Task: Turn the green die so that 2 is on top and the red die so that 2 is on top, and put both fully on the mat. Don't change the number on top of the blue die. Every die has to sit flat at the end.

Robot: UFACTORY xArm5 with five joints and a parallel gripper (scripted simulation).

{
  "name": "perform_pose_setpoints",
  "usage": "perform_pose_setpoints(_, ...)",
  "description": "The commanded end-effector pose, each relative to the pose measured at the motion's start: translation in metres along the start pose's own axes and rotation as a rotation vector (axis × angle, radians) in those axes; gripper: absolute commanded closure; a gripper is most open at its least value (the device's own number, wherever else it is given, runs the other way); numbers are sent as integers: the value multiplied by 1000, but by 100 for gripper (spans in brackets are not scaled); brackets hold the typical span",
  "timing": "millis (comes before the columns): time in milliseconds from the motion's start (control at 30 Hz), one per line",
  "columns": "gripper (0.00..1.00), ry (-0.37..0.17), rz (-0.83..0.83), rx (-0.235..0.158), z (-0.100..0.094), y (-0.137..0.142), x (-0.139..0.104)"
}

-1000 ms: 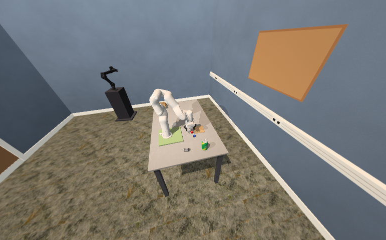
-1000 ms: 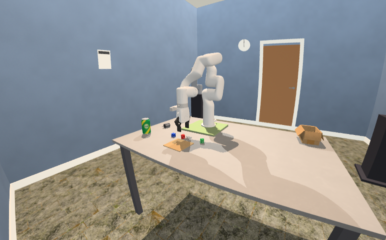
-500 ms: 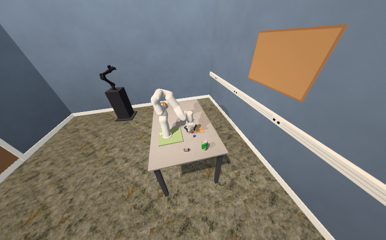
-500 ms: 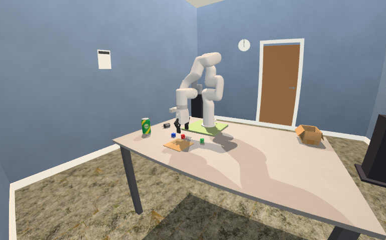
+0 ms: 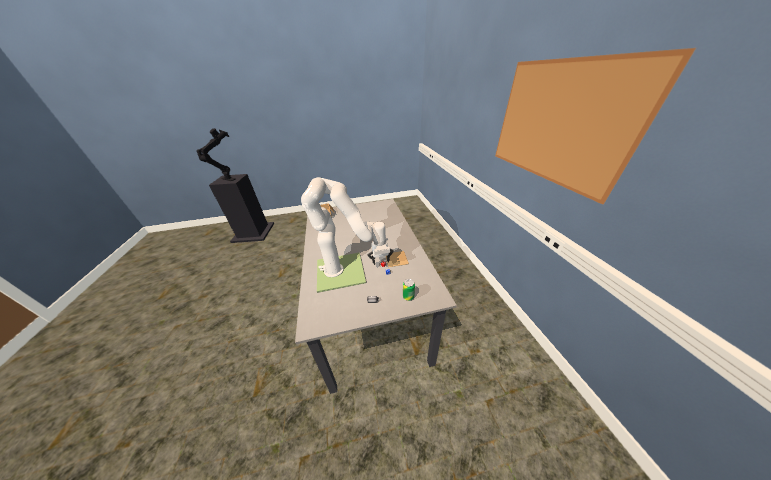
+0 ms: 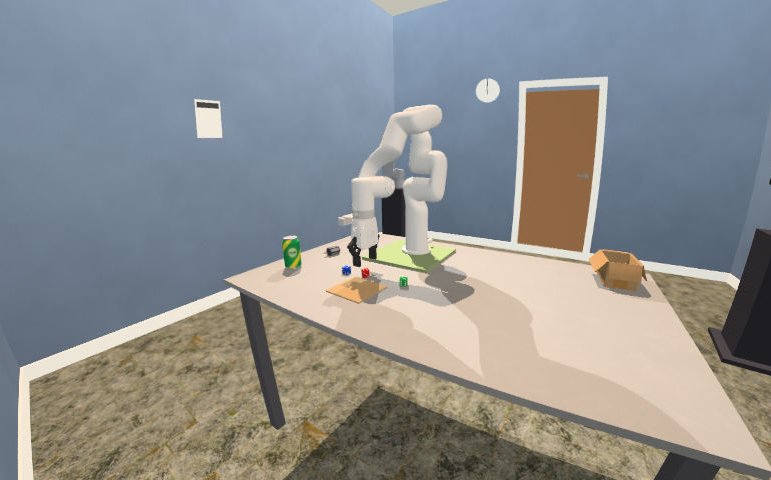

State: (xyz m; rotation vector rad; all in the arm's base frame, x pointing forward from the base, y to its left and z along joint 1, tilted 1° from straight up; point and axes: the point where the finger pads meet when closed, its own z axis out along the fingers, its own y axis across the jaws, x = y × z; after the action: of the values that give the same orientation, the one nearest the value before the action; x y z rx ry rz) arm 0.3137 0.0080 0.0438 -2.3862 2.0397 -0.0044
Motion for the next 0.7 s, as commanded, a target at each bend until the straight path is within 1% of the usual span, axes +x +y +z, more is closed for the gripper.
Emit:
perform_pose_setpoints(0,0,0,0,3,-1,-1,0)
perform_pose_setpoints(467,0,0,0,3,-1,-1,0)
perform_pose_setpoints(567,0,0,0,3,-1,0,-5)
perform_pose_setpoints(667,0,0,0,3,-1,2,-17)
